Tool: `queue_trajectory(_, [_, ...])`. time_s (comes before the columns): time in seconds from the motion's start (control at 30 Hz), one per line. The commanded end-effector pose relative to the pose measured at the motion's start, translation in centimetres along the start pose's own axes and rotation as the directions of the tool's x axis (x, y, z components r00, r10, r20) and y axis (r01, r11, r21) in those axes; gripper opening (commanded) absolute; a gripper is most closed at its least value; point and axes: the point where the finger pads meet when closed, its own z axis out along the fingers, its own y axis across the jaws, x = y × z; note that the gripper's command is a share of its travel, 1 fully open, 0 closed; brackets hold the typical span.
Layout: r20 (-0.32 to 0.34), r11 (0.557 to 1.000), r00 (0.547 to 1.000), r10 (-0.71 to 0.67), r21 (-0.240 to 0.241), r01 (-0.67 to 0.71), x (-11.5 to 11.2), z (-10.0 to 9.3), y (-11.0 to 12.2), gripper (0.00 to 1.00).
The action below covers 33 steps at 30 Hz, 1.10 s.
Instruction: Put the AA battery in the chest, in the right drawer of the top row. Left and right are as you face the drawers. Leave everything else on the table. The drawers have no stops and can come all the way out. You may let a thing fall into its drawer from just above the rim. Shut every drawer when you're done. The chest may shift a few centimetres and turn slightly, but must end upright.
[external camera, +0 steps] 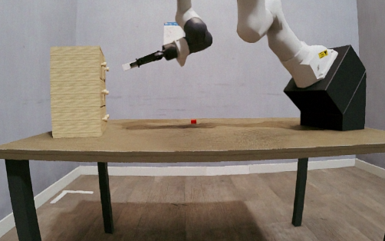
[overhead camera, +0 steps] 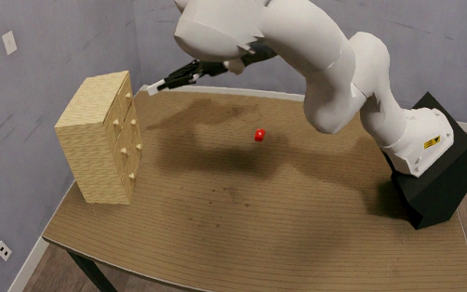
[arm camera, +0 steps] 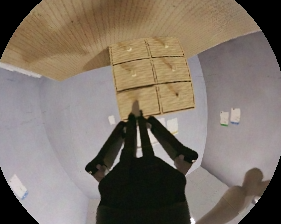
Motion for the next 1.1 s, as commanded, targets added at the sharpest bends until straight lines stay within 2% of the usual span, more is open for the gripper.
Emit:
queue_trajectory(0.0, [0.003,1.000,1.000,-0.011,-0.010,0.011,-0.2,-1.5,0.3,0.10])
queue_trajectory(0.13, [0.003,1.000,1.000,-0.011,-0.010,0.011,-0.2,-3.5,0.3,0.10])
queue_trajectory(0.23, [0.003,1.000,1.000,-0.011,-0.010,0.011,-0.2,-4.2,0.3,0.10])
queue_trajectory(0.67, [-0.010,1.000,1.000,-0.011,-0.010,0.011,-0.3,-4.4,0.3,0.10])
queue_trajectory(0.97, [-0.062,1.000,0.998,-0.011,-0.010,0.011,-0.6,-5.0,0.3,0.10])
queue_trajectory(1.07, [-0.103,1.000,0.995,-0.012,-0.010,0.011,-0.8,-5.4,0.3,0.10])
